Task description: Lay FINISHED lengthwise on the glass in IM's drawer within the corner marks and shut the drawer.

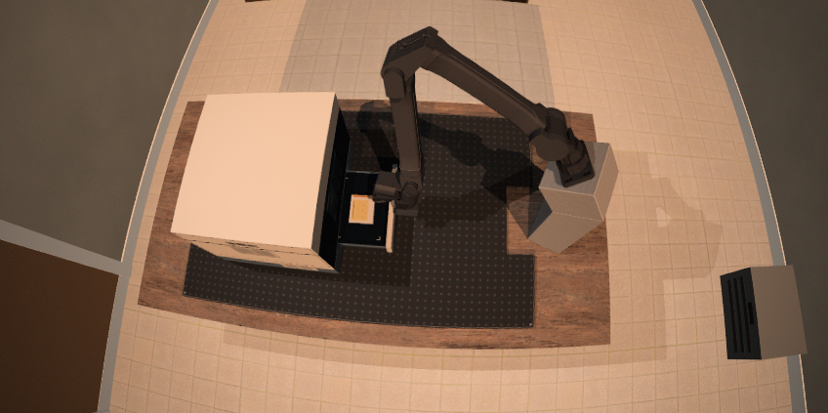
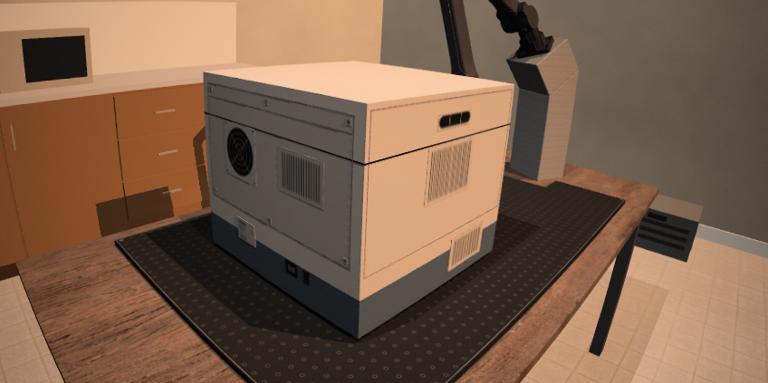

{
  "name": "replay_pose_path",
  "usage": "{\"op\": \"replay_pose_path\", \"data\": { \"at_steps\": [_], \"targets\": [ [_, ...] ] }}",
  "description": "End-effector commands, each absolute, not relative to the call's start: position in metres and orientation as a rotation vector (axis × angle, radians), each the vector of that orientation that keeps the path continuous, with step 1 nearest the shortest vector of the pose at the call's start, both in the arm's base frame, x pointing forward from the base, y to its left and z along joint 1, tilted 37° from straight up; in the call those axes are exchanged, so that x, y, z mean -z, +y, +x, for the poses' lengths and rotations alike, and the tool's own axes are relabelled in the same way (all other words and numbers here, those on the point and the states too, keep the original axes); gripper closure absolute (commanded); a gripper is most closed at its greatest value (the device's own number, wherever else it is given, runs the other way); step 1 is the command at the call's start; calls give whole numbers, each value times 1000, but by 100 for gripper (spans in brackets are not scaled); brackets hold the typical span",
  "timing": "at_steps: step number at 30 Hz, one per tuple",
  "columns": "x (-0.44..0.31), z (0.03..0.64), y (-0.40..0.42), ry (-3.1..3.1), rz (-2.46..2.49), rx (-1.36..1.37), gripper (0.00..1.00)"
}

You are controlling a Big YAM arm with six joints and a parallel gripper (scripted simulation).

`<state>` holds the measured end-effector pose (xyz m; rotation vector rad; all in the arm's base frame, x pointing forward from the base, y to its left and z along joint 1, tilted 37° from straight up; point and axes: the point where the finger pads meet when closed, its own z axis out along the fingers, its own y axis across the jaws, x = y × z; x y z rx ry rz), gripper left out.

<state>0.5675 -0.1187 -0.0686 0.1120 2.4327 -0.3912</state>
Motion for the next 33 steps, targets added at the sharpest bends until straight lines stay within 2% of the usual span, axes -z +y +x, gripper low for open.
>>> {"op": "replay_pose_path", "data": {
  "at_steps": [1, 33],
  "targets": [
    [67, 581, -115, 2405, 104, 385, 94],
    [52, 608, -114, 2303, 69, 378, 94]
  ]
}}
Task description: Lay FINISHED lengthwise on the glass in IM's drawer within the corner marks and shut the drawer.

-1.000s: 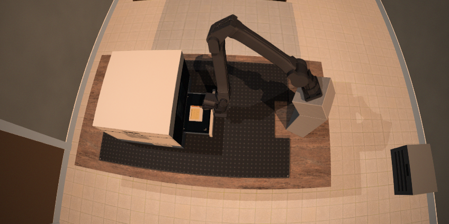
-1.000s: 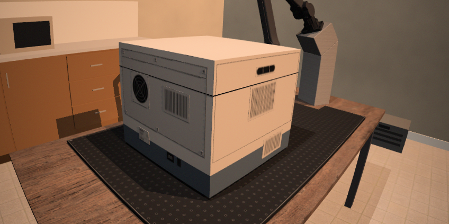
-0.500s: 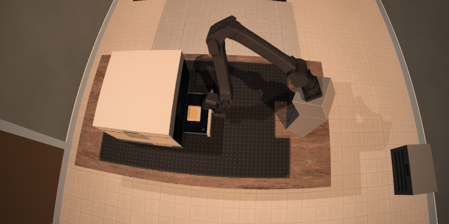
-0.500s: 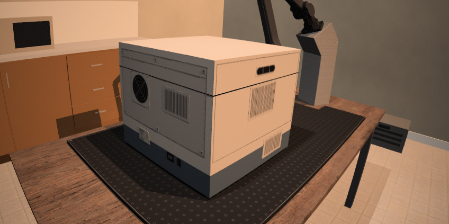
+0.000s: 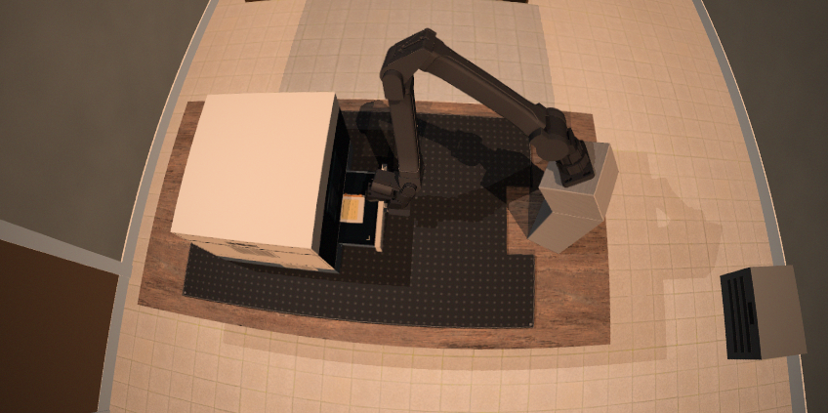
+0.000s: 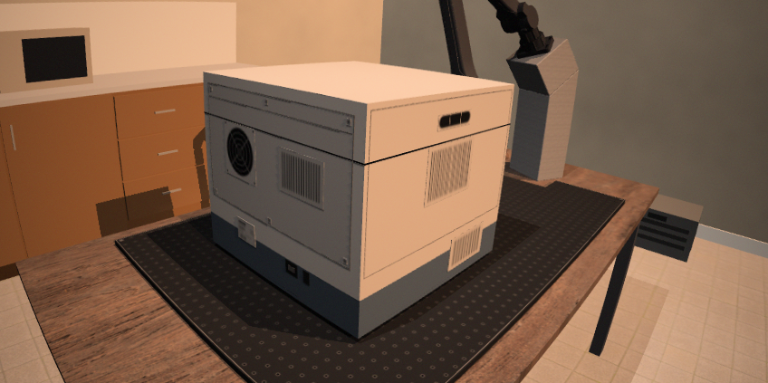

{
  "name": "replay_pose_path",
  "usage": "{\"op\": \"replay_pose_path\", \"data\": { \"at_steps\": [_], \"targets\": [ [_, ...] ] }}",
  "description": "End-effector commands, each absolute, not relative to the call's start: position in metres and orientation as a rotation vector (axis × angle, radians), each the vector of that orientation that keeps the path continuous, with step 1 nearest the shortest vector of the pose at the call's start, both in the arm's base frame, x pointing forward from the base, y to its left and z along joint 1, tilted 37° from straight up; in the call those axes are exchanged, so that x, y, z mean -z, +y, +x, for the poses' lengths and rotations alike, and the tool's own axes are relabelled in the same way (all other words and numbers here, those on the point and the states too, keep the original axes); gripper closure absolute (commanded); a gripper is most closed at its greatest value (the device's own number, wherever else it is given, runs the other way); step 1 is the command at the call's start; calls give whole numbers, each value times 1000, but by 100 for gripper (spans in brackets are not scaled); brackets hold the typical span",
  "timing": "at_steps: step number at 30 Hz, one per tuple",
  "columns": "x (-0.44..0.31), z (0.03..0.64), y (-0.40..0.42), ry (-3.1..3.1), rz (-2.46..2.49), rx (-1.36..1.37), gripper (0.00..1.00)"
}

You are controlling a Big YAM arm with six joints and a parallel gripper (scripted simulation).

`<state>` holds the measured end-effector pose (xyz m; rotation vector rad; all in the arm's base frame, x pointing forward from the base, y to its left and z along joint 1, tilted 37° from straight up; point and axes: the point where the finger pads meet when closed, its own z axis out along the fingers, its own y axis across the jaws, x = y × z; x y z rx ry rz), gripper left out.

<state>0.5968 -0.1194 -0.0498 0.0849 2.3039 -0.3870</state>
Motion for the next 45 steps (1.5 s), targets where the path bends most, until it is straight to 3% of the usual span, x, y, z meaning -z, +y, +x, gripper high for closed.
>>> {"op": "replay_pose_path", "data": {
  "at_steps": [1, 45],
  "targets": [
    [51, 610, -114, 2303, 70, 378, 94],
    [43, 620, -117, 2284, 80, 380, 94]
  ]
}}
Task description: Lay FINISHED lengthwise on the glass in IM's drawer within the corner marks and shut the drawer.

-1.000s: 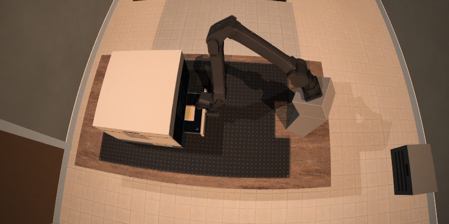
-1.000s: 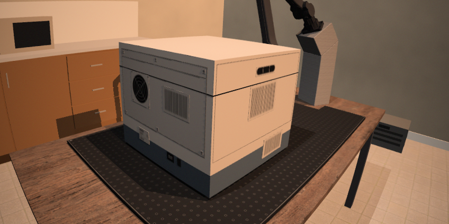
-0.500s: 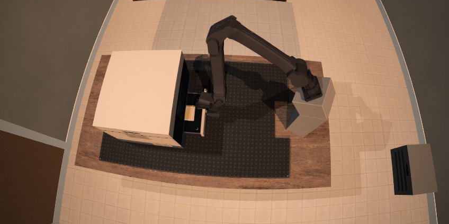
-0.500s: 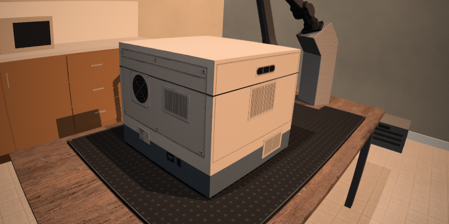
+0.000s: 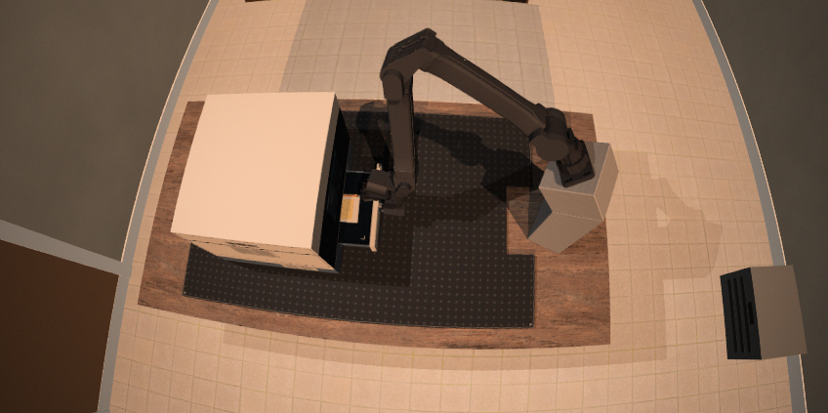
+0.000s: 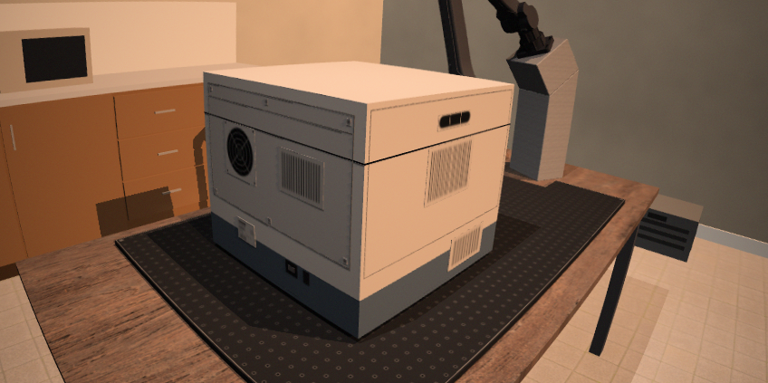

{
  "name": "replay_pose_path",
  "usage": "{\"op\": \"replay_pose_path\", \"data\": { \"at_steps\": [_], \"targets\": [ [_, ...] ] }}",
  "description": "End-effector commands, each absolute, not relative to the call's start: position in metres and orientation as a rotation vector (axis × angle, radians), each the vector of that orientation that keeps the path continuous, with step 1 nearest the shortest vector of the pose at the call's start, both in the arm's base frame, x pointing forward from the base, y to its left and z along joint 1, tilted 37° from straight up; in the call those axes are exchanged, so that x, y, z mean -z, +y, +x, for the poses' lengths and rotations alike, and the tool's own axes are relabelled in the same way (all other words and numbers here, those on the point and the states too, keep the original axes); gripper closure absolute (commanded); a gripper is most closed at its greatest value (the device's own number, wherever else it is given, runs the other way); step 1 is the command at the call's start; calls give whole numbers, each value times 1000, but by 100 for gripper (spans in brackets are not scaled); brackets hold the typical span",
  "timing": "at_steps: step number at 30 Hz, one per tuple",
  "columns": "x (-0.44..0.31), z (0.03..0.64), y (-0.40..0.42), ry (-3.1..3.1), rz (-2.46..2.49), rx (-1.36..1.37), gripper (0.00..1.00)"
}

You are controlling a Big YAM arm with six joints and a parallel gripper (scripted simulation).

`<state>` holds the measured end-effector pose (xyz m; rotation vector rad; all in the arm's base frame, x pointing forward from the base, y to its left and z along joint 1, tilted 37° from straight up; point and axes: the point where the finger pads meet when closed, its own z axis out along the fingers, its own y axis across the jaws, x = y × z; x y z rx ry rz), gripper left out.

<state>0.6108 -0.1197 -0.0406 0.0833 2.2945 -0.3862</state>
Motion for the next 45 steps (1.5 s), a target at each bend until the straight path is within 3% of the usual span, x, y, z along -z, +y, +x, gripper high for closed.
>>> {"op": "replay_pose_path", "data": {
  "at_steps": [1, 45],
  "targets": [
    [43, 620, -117, 2284, 80, 380, 94],
    [19, 659, -116, 2170, 49, 373, 94]
  ]
}}
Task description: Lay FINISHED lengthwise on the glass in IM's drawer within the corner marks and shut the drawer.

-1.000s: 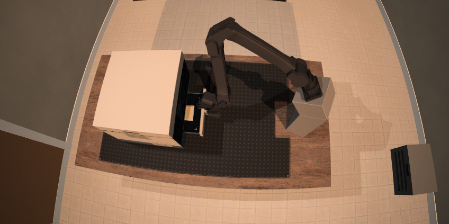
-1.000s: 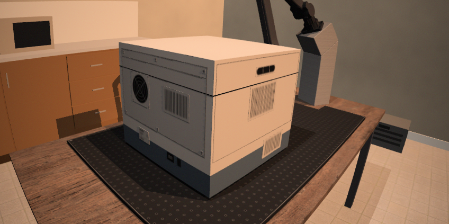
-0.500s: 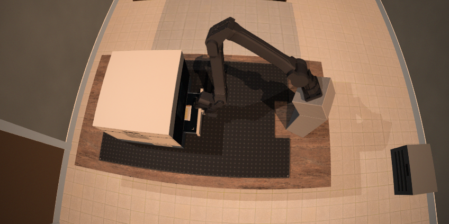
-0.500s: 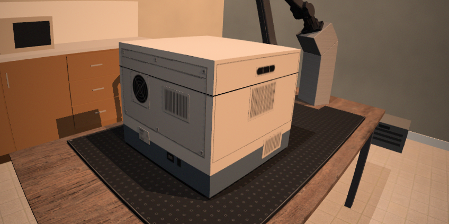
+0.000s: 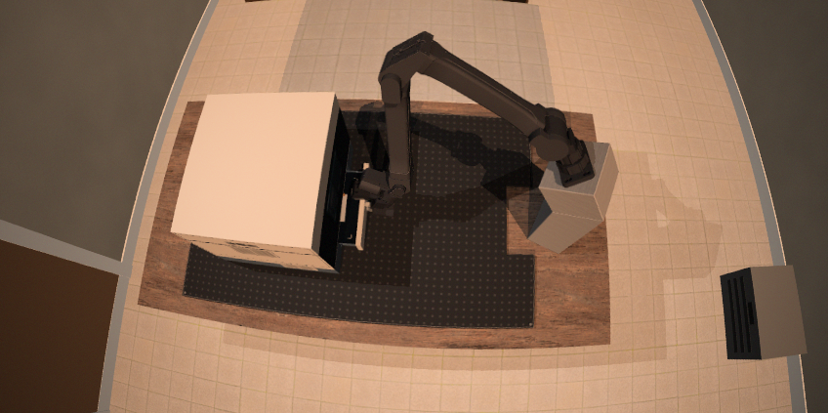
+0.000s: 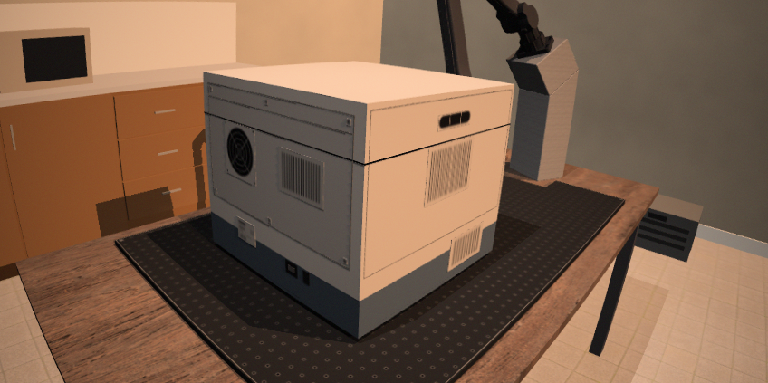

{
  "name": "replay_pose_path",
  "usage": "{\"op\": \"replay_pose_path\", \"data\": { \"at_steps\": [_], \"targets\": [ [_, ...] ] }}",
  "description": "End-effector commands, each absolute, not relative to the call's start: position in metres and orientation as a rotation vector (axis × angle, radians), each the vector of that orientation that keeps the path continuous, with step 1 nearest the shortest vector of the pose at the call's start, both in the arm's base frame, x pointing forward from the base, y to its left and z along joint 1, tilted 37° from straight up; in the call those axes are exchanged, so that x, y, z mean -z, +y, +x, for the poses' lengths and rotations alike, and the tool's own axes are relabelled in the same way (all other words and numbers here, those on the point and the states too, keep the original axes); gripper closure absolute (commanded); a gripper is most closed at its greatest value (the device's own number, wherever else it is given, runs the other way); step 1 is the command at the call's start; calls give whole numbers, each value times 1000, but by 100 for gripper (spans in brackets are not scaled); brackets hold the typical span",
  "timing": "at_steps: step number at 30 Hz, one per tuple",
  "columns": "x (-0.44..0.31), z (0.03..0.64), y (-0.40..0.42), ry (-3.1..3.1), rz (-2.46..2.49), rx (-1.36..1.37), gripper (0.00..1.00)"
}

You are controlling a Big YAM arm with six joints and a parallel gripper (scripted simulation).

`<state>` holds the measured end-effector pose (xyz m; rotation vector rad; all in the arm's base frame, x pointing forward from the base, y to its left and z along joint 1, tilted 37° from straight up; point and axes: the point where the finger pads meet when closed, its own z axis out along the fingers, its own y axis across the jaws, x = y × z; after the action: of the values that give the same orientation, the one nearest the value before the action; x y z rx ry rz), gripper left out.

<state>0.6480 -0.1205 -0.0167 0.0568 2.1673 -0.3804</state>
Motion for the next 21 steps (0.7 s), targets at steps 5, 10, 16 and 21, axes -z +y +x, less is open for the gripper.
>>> {"op": "replay_pose_path", "data": {
  "at_steps": [5, 10, 16, 21],
  "targets": [
    [17, 660, -118, 2159, 53, 375, 94],
    [17, 660, -118, 2158, 54, 375, 94],
    [17, 660, -118, 2158, 54, 375, 94],
    [17, 660, -118, 2158, 54, 375, 94]
  ]
}}
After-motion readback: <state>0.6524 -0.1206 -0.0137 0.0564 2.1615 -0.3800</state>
